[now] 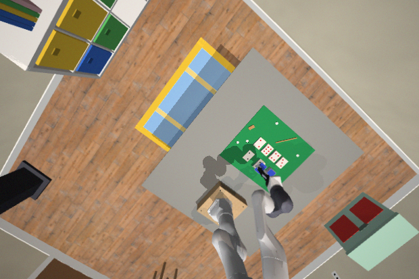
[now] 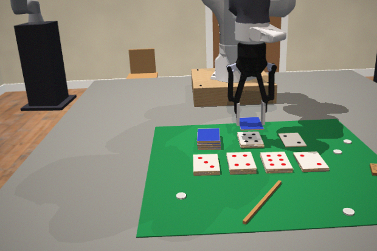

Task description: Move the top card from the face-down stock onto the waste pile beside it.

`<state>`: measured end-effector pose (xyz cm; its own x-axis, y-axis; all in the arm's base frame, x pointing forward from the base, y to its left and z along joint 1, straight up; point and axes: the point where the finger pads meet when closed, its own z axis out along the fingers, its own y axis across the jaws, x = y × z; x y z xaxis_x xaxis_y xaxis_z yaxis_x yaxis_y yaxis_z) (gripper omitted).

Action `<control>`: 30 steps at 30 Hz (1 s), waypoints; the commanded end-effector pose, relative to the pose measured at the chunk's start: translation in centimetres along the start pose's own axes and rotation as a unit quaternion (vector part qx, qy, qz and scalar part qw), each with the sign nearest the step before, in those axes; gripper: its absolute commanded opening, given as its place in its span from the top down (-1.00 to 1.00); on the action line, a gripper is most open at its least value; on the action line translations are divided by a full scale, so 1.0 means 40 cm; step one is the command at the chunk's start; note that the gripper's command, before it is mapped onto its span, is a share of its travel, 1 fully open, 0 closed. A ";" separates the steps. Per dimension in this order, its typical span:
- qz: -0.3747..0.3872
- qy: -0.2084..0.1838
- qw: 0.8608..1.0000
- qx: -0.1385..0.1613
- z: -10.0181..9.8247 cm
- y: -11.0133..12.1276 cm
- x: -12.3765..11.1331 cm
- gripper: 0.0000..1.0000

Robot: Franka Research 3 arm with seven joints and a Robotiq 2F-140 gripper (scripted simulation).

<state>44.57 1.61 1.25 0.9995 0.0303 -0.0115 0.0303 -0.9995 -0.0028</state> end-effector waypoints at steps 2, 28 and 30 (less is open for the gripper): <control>0.003 0.006 1.000 -0.001 0.017 0.002 0.011 0.15; 0.003 0.006 1.000 -0.001 0.084 0.003 0.016 0.15; 0.003 0.006 1.000 -0.001 0.085 0.003 0.016 0.15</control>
<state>44.87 1.63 -2.15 0.9995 0.0299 -0.0086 0.0298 -0.9995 -0.0031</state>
